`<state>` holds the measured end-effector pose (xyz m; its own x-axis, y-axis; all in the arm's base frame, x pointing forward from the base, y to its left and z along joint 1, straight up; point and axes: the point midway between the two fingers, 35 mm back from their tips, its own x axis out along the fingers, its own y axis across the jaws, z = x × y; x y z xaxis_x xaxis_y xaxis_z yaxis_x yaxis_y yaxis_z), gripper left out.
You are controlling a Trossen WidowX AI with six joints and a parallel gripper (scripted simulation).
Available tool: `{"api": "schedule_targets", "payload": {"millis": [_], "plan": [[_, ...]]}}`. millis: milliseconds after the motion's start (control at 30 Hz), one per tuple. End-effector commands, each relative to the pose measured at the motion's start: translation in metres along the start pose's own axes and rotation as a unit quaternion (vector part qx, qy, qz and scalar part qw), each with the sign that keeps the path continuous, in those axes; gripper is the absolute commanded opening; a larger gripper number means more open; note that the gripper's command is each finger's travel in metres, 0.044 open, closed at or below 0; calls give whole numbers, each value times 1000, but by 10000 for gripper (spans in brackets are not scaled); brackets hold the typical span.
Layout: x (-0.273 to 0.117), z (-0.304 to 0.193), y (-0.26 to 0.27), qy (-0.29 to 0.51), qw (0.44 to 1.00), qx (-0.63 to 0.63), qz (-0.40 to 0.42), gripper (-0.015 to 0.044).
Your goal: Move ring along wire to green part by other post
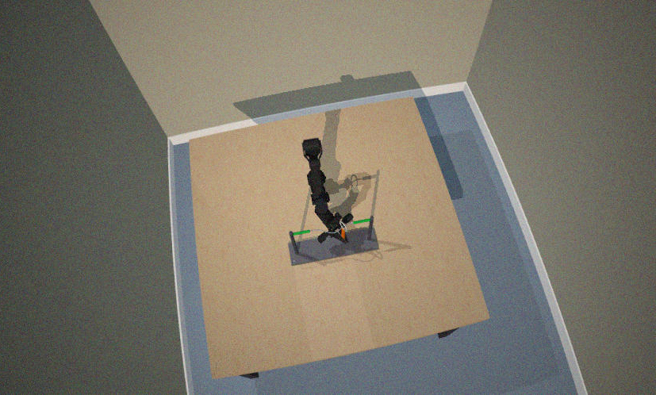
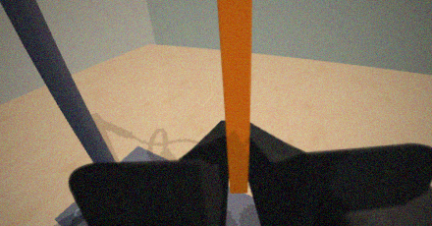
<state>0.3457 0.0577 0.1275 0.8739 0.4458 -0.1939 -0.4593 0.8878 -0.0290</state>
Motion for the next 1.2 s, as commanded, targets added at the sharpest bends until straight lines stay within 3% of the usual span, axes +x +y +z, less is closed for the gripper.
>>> {"api": "schedule_targets", "payload": {"millis": [0,700,1167], "plan": [[-1,2,4,-4,999,10,-31,-150],[6,4,26,-3,982,53,-182,-150],[13,6,40,-3,975,65,-212,-150]]}}
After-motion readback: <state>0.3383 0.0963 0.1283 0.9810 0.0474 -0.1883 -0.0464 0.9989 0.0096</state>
